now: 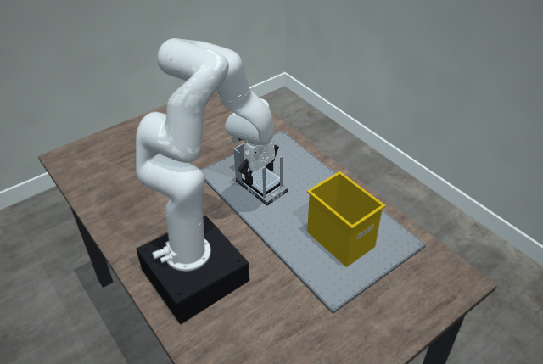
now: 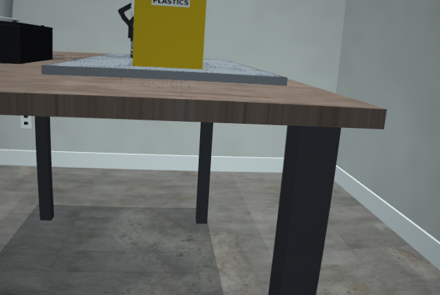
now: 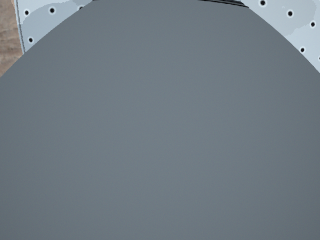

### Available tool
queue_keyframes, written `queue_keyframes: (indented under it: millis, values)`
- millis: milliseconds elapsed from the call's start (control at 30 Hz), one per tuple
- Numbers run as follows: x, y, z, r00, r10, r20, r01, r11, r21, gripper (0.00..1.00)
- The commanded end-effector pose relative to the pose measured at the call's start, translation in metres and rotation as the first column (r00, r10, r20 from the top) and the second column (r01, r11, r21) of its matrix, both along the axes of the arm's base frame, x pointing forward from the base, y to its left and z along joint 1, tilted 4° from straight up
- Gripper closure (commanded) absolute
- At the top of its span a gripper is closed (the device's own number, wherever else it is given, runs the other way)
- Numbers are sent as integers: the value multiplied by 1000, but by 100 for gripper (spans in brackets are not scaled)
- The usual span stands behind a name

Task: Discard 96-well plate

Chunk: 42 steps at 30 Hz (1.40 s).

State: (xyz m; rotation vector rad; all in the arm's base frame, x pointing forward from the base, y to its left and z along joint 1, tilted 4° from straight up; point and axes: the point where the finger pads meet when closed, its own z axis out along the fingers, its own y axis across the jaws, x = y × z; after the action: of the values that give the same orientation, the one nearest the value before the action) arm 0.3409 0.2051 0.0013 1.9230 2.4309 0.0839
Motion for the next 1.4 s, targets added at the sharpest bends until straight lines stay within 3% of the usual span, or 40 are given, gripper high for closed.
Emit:
queue_keyframes:
  millis: [0,567,600,1367]
  values:
    - [1,1,0,1000,0,3,0,1000,2,0]
    - [1,1,0,1000,0,3,0,1000,2,0]
    - [1,1,0,1000,0,3,0,1000,2,100]
    - [1,1,0,1000,0,3,0,1000,2,100]
